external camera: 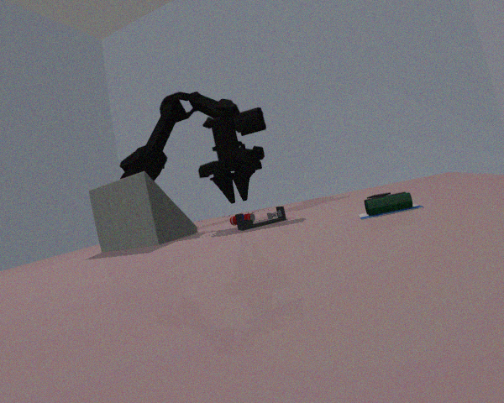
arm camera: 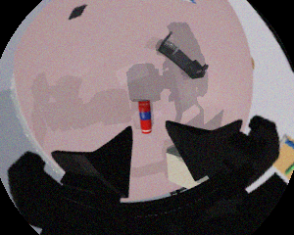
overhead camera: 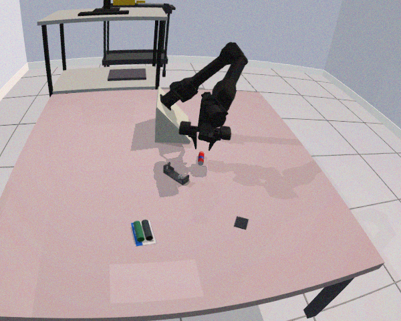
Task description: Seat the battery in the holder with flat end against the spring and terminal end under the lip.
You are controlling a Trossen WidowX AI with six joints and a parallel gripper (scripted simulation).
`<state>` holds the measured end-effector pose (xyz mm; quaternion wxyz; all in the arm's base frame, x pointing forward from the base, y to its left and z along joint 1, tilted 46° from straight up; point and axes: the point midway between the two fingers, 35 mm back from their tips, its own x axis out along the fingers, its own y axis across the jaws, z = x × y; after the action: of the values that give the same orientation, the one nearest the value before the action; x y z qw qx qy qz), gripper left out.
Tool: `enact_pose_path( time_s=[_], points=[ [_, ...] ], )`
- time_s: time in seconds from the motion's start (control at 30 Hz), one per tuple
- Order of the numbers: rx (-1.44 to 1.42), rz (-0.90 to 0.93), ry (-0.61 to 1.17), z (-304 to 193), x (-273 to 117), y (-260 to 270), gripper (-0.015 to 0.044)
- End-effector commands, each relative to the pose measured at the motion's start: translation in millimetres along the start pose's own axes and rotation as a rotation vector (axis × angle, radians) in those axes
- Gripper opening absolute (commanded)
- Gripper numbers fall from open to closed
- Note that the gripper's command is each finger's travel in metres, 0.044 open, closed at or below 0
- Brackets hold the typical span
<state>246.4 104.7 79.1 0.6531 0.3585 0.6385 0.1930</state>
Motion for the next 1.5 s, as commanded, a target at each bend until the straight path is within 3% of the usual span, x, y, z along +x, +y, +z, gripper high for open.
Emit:
enact_pose_path(
  time_s=[0.0, 1.03, 1.17, 1.47],
  points=[
    [0.017, 0.004, 0.012, -0.8, 3.7, -0.6, 0.0230],
    [0.017, 0.007, 0.013, -2.1, 51.3, 0.0, 0.0230],
    [0.017, 0.007, 0.013, -2.1, 51.3, 0.0, 0.0125],
    [0.017, 0.007, 0.013, -2.1, 51.3, 0.0, 0.0068]
  ],
)
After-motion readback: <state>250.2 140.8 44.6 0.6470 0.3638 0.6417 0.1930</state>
